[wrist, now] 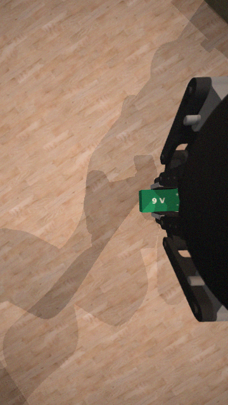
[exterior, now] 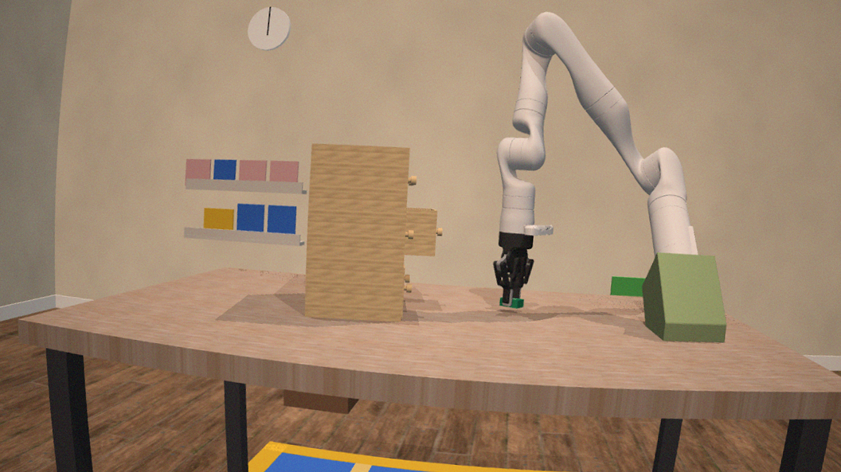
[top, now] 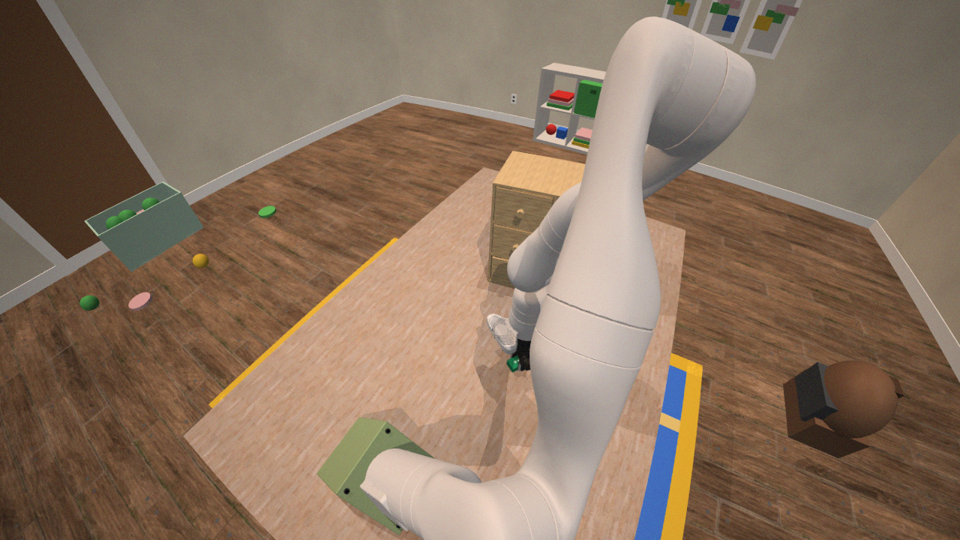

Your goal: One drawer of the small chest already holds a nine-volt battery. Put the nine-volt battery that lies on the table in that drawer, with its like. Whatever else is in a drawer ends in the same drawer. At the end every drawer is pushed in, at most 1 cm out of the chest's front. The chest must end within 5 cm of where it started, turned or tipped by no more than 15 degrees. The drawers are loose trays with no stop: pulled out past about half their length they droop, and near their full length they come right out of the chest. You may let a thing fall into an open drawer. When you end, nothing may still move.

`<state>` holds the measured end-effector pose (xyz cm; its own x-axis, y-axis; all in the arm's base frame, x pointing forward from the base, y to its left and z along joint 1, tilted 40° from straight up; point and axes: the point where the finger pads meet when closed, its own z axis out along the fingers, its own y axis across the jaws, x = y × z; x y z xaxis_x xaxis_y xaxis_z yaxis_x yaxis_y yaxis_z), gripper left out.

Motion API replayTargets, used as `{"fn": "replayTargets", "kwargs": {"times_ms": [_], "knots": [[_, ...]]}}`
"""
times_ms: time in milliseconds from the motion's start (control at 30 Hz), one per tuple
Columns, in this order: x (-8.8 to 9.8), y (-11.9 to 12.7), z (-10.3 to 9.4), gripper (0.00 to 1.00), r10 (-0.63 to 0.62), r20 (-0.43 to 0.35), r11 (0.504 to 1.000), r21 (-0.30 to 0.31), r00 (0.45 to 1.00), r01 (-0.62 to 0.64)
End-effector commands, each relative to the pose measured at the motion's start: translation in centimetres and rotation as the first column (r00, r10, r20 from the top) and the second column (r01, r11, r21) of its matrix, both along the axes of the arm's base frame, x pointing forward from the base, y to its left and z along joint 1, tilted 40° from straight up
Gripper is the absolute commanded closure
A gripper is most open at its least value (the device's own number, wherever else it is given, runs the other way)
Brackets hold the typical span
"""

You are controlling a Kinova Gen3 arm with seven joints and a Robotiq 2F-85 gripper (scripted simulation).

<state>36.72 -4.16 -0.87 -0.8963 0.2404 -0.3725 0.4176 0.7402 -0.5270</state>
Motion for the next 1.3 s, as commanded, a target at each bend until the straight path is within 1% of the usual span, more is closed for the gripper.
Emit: {"fn": "replayTargets", "kwargs": {"times_ms": [0, 367, 433, 567, 1267], "knots": [[-0.3, 1.0, 1.1, 0.77, 0.007, -0.005, 1.000, 0.002, 1.000, -0.007], [-1.1, 4.6, 5.6, 0.77, 0.006, -0.005, 1.000, 0.001, 1.000, -0.006], [-1.1, 4.6, 5.6, 0.77, 0.006, -0.005, 1.000, 0.001, 1.000, -0.006], [-1.3, 5.3, 6.5, 0.77, 0.006, -0.005, 1.000, 0.001, 1.000, -0.006], [-1.3, 5.5, 6.8, 0.77, 0.010, -0.008, 1.000, 0.000, 1.000, -0.010]]}}
